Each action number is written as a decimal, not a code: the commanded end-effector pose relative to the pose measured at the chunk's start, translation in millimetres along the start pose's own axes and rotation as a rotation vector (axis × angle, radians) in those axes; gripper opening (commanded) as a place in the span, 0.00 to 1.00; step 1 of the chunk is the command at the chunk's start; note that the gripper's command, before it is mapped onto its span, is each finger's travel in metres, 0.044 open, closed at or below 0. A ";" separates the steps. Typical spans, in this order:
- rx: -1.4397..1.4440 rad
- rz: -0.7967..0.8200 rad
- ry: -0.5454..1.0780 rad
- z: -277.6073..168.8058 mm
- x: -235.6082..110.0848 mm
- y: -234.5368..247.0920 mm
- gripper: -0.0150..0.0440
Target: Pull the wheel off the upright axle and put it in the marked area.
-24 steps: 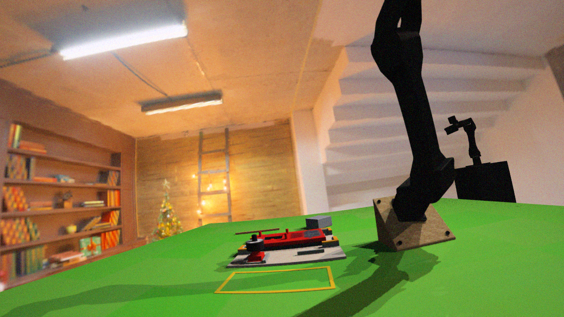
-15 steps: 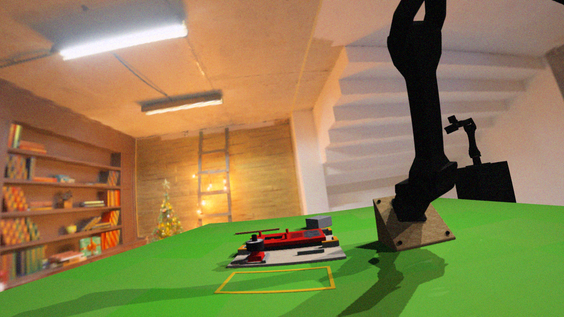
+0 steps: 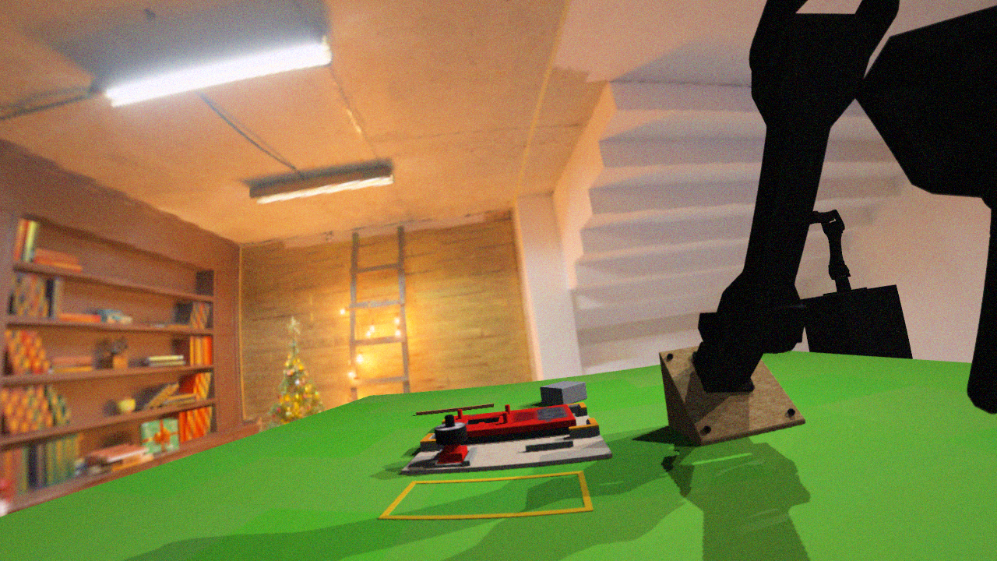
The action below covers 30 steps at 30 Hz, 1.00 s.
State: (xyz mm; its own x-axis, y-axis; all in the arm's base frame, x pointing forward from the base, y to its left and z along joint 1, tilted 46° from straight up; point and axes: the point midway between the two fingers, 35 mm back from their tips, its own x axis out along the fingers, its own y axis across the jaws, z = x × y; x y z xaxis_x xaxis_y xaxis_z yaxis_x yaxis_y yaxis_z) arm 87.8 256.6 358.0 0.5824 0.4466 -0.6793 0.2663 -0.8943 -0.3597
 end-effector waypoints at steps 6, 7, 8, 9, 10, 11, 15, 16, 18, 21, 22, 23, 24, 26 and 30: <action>0.875 0.357 -0.091 -17.4 101.7 46.6 0.76; 0.947 0.386 -0.091 -18.8 109.0 52.0 0.76; 1.020 0.416 -0.090 -20.2 116.1 57.6 0.76; 1.094 0.446 -0.089 -21.6 123.1 63.5 0.76; 1.168 0.477 -0.086 -23.0 130.0 69.6 0.76; 1.243 0.507 -0.082 -24.4 136.6 75.9 0.76; 1.545 0.631 -0.056 -29.6 161.4 103.2 0.76; 1.621 0.662 -0.047 -30.8 167.1 110.5 0.76; 1.786 0.732 -0.032 -32.4 178.9 124.7 0.76; 2.030 0.837 -0.002 -34.6 194.6 146.5 0.76; 2.110 0.872 0.010 -35.3 199.4 153.9 0.76; 2.190 0.908 0.024 -35.9 203.9 161.3 0.76; 2.270 0.944 0.038 -36.5 208.2 168.8 0.76; 2.428 1.018 0.069 -37.6 216.3 184.1 0.76; 2.717 1.159 0.142 -39.9 229.7 216.7 0.76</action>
State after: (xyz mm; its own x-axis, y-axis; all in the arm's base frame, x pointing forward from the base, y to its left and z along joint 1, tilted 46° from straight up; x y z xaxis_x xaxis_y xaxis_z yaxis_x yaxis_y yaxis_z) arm 281.3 198.4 182.5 0.0403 0.0991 -0.9943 -0.8084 0.5881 0.0258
